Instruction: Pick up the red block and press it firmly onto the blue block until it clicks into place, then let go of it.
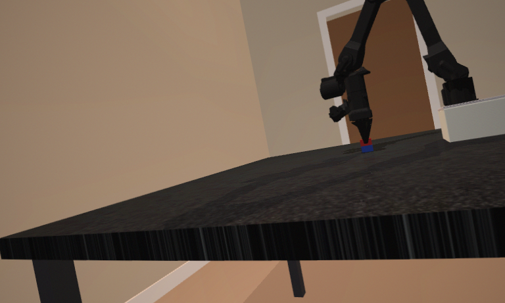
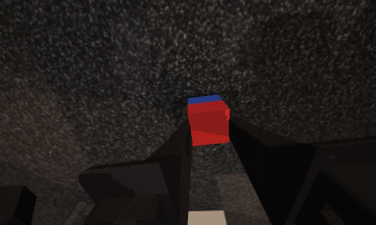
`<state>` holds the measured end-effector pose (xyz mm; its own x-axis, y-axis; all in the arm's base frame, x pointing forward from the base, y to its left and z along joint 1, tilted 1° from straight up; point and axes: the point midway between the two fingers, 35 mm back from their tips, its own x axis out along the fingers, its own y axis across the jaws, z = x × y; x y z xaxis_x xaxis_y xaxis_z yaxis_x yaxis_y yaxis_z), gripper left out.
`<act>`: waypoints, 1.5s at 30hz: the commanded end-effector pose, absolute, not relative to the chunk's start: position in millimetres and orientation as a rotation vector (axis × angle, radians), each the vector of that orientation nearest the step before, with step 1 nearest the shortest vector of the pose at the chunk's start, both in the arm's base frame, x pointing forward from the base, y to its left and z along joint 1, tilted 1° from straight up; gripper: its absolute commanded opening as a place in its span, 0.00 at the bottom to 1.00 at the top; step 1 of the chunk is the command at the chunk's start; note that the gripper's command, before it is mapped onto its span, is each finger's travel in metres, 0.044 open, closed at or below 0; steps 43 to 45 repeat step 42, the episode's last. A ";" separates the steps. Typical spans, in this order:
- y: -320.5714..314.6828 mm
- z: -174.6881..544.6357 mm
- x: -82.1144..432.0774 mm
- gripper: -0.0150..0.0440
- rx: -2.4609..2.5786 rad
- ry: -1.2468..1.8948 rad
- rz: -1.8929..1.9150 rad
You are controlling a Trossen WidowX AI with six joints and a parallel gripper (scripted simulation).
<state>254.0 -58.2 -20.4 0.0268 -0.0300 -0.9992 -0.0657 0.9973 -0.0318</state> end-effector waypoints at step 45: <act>-56.3 81.5 257.7 0.63 -0.074 1.544 0.024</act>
